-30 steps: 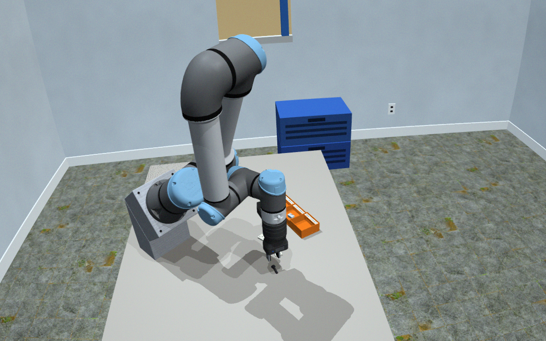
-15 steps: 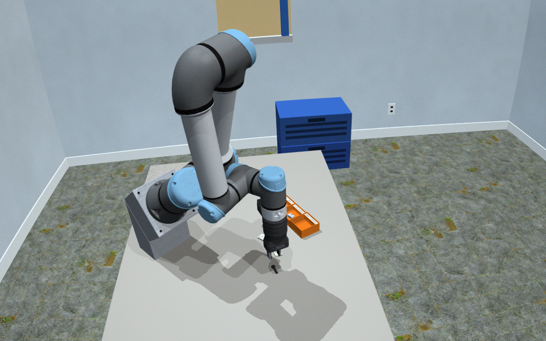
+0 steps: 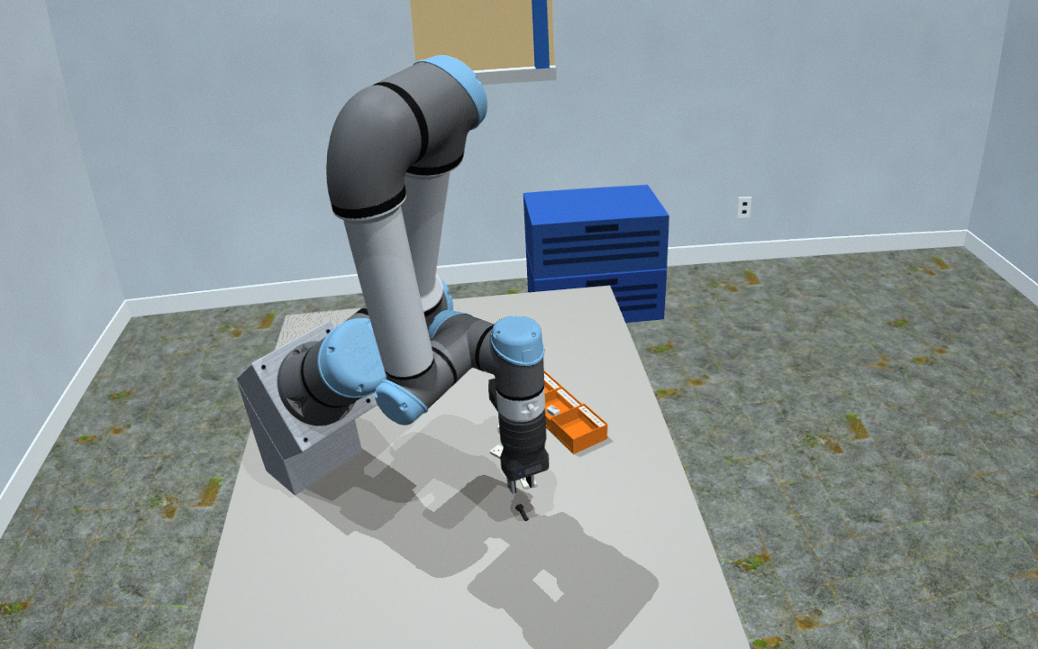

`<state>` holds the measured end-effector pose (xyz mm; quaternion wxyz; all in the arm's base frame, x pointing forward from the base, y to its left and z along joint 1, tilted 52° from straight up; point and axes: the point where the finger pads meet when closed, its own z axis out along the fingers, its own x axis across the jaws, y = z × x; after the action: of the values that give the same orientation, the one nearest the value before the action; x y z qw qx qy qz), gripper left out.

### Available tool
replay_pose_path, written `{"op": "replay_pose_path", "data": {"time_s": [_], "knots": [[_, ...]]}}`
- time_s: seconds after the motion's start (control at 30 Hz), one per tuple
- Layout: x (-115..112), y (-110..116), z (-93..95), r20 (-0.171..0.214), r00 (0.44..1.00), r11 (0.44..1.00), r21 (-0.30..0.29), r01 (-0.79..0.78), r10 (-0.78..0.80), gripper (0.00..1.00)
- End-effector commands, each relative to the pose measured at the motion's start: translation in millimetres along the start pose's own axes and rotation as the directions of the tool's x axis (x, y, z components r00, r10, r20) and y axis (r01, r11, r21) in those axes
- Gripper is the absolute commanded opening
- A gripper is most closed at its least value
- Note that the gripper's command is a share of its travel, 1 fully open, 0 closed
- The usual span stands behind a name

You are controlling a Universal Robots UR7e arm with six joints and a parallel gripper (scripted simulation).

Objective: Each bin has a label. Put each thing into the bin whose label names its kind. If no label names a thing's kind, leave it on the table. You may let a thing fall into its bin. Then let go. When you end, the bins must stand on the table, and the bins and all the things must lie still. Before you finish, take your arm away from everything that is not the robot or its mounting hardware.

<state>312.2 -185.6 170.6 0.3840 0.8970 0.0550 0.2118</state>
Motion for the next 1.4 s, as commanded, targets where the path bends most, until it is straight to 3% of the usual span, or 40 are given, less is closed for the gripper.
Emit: {"op": "replay_pose_path", "data": {"time_s": [0.0,0.3,0.73,0.87,1.37], "knots": [[-0.6,0.1,-0.3,0.0,1.0,1.0,-0.001,0.0,0.0,0.62],[-0.7,0.2,-0.3,0.0,1.0,1.0,-0.001,0.0,0.0,0.62],[1.8,1.4,51.9,-0.002,1.0,1.0,-0.002,0.001,-0.001,0.62],[2.8,2.5,60.0,-0.002,1.0,1.0,-0.002,0.0,0.0,0.62],[2.5,5.3,69.5,0.0,1.0,1.0,-0.003,-0.001,0.001,0.62]]}}
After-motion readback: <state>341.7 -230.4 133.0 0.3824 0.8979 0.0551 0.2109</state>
